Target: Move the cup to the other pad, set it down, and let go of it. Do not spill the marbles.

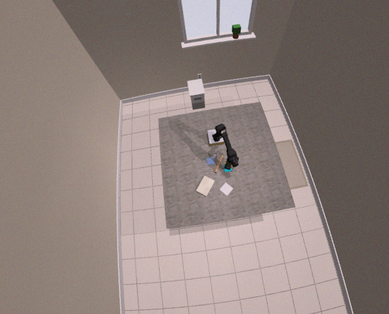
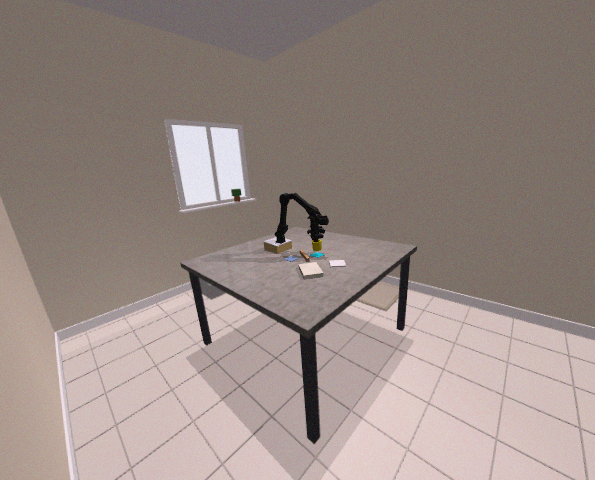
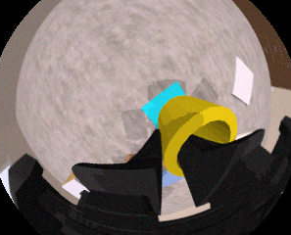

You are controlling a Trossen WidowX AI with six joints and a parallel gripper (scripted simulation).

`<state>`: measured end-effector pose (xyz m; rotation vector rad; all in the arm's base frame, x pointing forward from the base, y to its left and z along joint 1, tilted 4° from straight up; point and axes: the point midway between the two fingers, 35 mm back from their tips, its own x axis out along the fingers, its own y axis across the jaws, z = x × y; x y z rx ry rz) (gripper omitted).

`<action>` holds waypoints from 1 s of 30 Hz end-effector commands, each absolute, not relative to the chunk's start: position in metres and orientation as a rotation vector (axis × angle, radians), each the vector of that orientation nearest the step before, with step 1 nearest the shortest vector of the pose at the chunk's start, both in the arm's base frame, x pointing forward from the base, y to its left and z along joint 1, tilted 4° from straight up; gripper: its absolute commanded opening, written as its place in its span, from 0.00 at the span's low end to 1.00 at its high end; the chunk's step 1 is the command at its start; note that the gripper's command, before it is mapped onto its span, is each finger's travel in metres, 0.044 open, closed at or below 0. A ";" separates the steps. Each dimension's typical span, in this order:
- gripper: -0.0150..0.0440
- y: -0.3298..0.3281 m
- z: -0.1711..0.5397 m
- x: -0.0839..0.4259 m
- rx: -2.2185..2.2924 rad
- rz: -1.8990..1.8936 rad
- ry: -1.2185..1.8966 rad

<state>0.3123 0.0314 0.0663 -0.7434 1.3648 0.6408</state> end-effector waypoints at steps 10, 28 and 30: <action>0.25 0.031 0.038 0.313 -0.742 0.640 1.381; 0.25 0.032 0.034 0.315 -0.742 0.643 1.371; 0.25 0.032 0.034 0.315 -0.742 0.643 1.371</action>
